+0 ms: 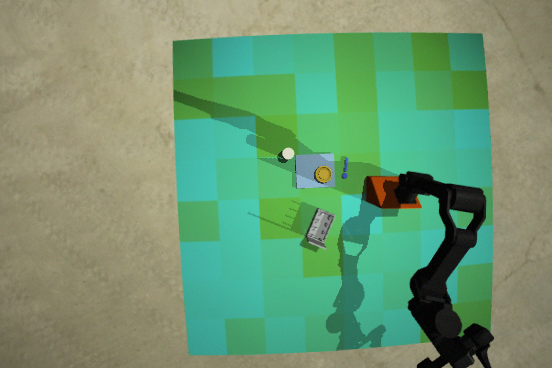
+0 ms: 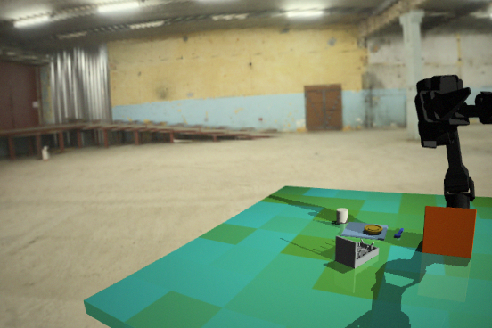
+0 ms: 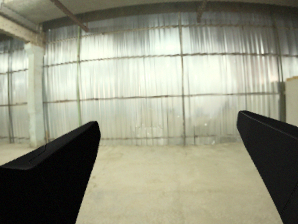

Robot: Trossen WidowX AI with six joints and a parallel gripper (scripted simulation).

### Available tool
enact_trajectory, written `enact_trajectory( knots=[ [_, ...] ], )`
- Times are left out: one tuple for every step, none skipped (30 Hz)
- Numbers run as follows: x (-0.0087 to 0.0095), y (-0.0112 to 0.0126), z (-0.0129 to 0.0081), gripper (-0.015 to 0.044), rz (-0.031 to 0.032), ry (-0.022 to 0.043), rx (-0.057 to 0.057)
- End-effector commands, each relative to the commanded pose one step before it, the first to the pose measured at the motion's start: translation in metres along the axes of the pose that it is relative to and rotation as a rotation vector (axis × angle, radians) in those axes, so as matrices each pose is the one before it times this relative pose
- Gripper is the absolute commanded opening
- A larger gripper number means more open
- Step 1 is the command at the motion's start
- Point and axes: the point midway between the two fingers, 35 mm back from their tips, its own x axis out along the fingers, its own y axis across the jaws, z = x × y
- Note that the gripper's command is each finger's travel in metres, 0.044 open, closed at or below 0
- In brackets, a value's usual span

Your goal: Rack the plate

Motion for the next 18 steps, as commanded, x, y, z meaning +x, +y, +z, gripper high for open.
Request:
enact_trajectory(
  knots=[
    [-0.00072,-0.00123,0.00034,0.0400,-0.00477,0.00030,0.0008],
    [-0.00219,-0.00369,0.00100,0.0400,-0.01430,0.00094,0.0023],
    [-0.00366,-0.00615,0.00162,0.0400,-0.02380,0.00174,0.0038],
    [-0.00444,-0.00747,0.00187,0.0400,-0.02875,0.00239,0.0046],
    [-0.00371,-0.00698,0.00122,0.0400,-0.02702,0.00459,0.0103],
    [-0.00267,-0.00621,0.00035,0.0400,-0.02458,0.00753,0.0184],
    [-0.00261,-0.00615,0.00031,0.0400,-0.02437,0.00766,0.0187],
    [-0.00260,-0.00613,0.00031,0.0400,-0.02429,0.00769,0.0187],
    [-0.00258,-0.00610,0.00030,0.0400,-0.02421,0.00774,0.0188],
    [-0.00259,-0.00609,0.00031,0.0400,-0.02419,0.00774,0.0187],
    [-0.00282,-0.00659,0.00033,0.0400,-0.02619,0.00839,0.0202],
    [-0.00287,-0.00669,0.00034,0.0400,-0.02657,0.00852,0.0205],
    [-0.00288,-0.00669,0.00034,0.0400,-0.02655,0.00853,0.0204],
    [-0.00288,-0.00669,0.00034,0.0400,-0.02653,0.00854,0.0203],
    [-0.00289,-0.00669,0.00034,0.0400,-0.02651,0.00855,0.0203],
    [-0.00290,-0.00669,0.00033,0.0400,-0.02648,0.00857,0.0202],
    [-0.00291,-0.00669,0.00033,0.0400,-0.02646,0.00859,0.0201],
    [-0.00291,-0.00669,0.00032,0.0400,-0.02643,0.00861,0.0200]
  ],
)
